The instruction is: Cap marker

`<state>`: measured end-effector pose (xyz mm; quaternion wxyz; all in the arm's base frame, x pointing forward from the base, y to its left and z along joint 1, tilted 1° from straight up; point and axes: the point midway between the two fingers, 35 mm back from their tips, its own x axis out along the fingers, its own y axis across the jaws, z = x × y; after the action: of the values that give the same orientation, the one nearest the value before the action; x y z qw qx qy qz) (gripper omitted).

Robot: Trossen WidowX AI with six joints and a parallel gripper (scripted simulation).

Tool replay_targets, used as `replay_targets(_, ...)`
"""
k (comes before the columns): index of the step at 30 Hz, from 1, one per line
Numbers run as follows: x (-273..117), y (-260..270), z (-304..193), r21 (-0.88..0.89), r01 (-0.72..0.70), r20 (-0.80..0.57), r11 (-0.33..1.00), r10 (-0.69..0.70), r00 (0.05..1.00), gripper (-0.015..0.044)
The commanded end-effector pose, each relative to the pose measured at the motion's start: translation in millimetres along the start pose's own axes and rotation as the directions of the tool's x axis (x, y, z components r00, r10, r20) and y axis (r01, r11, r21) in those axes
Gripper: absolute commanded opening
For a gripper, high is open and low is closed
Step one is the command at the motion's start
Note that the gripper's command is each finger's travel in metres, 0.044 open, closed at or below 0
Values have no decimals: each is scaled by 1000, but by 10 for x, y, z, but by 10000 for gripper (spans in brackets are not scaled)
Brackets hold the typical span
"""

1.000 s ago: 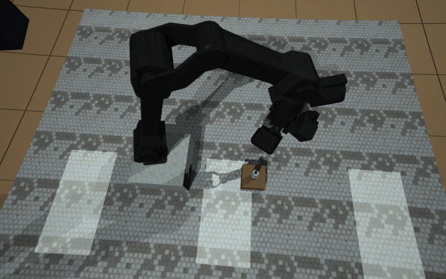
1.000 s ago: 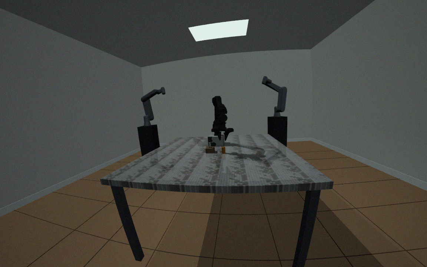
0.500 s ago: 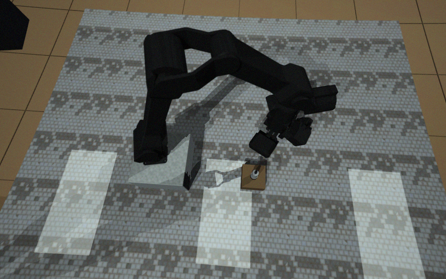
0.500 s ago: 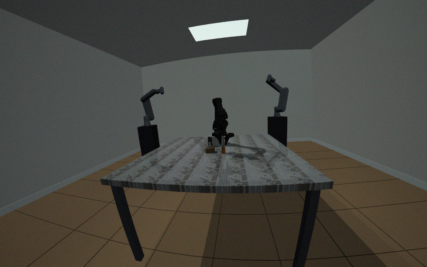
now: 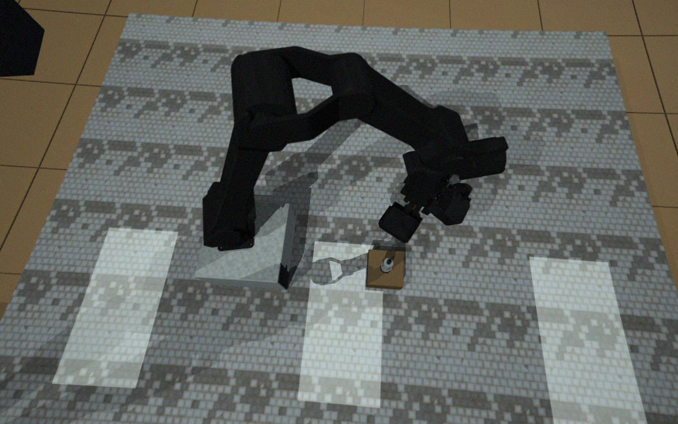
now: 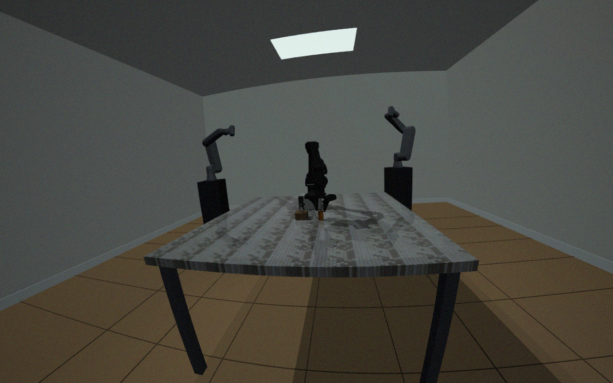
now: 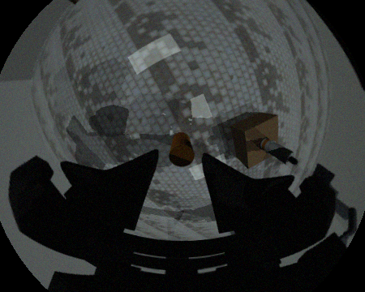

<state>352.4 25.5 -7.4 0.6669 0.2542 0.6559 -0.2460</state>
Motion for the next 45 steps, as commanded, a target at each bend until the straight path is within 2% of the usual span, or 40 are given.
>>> replay_targets(1, 104, -8, -18, 0, 3, -9, 1000, -3, 1000, 246)
replay_targets(21, 365, -17, -27, 0, 3, -9, 1000, -3, 1000, 246)
replay_targets(26, 365, -16, -23, 0, 3, -9, 1000, -3, 1000, 115)
replay_targets(34, 365, -18, -23, 0, 3, -9, 1000, -3, 1000, 62)
replay_targets(36, 342, -16, -21, 0, 3, -9, 1000, -3, 1000, 9)
replay_targets(45, 27, -5, -5, 0, 3, -9, 1000, -3, 1000, 0)
